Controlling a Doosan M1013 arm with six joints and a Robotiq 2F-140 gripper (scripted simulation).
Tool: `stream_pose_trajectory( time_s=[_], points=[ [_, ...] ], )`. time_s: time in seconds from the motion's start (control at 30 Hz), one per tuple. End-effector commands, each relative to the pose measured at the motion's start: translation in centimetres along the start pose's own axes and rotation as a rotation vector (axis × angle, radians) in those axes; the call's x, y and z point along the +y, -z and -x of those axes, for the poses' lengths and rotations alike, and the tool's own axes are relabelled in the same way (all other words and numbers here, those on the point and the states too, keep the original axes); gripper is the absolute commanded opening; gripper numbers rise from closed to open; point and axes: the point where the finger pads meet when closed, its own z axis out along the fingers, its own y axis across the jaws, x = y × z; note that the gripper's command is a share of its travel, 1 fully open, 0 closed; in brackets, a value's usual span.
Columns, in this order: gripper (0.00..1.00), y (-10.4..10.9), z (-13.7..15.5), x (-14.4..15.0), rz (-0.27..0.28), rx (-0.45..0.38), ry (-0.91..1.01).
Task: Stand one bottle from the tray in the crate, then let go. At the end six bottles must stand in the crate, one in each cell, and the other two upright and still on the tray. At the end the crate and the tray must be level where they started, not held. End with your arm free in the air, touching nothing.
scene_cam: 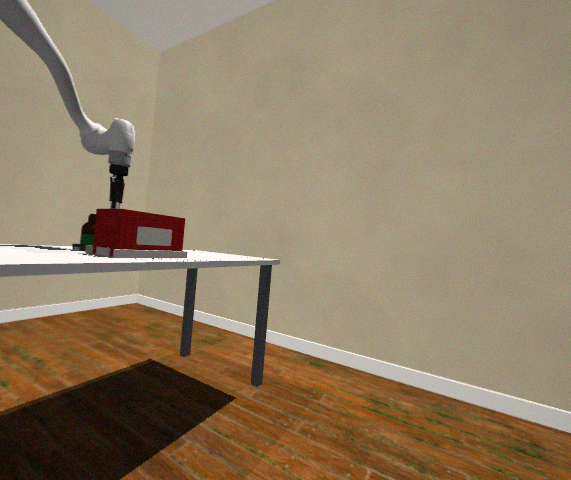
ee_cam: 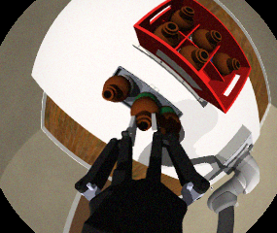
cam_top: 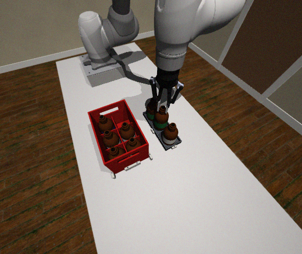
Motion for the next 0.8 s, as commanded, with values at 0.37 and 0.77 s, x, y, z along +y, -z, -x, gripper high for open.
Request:
stream_pose_trajectory(
  time_s=[0.37, 0.77],
  points=[
    [0.00, 1.22, 0.13, -0.29, -0.003, 0.002, 0.001],
    [0.00, 1.24, 0.13, -0.29, -0.003, 0.002, 0.001]
  ],
)
